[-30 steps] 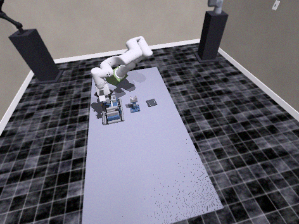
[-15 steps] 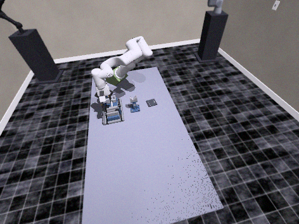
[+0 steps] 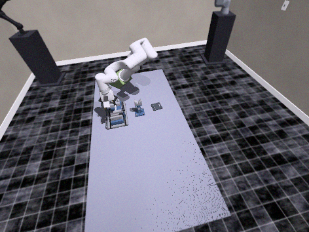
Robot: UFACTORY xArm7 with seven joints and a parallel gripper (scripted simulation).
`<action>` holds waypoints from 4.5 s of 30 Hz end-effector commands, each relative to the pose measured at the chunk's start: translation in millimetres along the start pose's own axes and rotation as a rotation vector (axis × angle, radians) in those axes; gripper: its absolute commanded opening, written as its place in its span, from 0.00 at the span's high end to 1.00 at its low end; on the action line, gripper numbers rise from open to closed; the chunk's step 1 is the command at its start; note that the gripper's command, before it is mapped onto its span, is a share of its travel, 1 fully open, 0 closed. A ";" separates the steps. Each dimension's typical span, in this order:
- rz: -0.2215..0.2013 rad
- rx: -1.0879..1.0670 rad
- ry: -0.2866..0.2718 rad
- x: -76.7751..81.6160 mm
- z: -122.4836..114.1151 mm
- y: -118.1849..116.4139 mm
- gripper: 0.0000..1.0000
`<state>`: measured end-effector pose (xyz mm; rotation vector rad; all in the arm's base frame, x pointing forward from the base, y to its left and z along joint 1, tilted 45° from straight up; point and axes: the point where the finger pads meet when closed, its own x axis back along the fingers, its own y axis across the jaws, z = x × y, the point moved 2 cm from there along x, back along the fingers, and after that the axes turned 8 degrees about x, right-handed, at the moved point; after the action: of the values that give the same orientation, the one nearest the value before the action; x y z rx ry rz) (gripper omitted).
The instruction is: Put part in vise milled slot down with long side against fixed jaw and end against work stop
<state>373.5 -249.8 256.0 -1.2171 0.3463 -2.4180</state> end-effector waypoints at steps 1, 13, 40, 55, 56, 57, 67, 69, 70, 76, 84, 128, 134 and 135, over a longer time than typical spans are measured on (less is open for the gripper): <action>-0.004 -0.001 0.002 -4.4 0.3 1.3 1.00; -0.004 -0.001 0.002 -25.8 0.4 1.7 1.00; -0.004 -0.001 0.002 -60.3 0.6 2.5 1.00; -0.004 -0.001 0.002 -65.6 0.6 2.6 1.00; -0.004 -0.001 0.002 -65.7 0.6 2.6 1.00; -0.004 -0.001 0.002 -65.8 0.6 2.6 1.00; -0.004 -0.001 0.002 -65.9 0.6 2.6 1.00; -0.004 -0.001 0.002 -65.9 0.6 2.6 1.00; -0.004 -0.001 0.002 -65.9 0.6 2.6 1.00; -0.004 -0.001 0.002 -65.9 0.6 2.6 1.00; -0.004 -0.001 0.002 -66.7 0.6 2.6 1.00; -0.004 0.000 0.002 -89.1 0.9 3.0 1.00; -0.004 0.000 0.002 -89.8 0.9 3.0 1.00; -0.004 0.000 0.002 -89.9 0.9 3.0 1.00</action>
<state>423.1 -208.9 191.1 -1.2169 0.3461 -2.4178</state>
